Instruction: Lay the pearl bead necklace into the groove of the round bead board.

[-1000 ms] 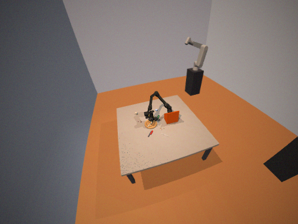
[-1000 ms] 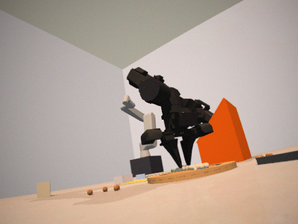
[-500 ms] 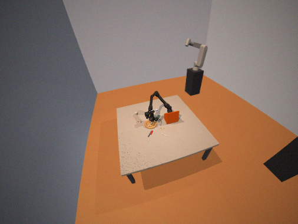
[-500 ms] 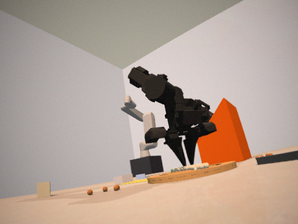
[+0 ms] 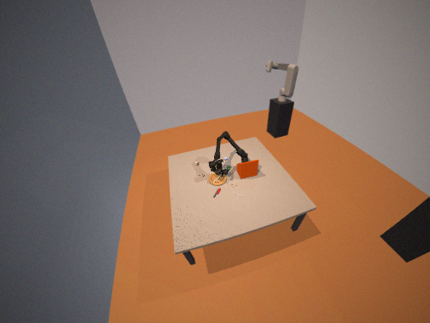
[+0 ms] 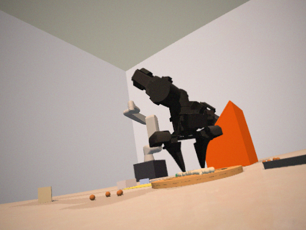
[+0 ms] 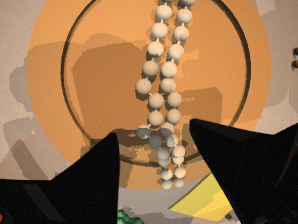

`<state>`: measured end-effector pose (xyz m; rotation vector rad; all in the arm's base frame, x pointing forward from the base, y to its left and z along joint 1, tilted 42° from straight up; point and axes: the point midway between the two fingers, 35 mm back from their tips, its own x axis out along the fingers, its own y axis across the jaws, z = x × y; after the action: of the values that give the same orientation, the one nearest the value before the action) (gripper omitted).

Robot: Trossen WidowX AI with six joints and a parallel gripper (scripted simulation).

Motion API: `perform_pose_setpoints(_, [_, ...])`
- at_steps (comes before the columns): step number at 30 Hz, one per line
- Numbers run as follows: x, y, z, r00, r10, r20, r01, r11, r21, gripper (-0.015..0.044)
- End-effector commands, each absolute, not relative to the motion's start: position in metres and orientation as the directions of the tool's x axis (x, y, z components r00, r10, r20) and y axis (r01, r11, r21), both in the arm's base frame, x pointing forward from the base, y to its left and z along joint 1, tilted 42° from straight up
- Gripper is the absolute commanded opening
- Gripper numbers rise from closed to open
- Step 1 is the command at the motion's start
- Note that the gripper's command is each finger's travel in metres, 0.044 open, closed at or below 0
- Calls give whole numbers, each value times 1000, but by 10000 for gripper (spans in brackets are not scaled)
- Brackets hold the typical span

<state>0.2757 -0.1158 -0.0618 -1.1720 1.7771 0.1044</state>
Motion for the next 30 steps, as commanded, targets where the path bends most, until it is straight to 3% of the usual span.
perform_pose_setpoints(1, [275,-115,-61,-70,-662,-746,-744,533,-403,368])
perform_pose_setpoints(4, [275,-115,-61,-71,-662,-747,-745,533,-402,440])
perform_pose_setpoints(30, [275,-115,-61,-71,-662,-746,-744,533,-403,440])
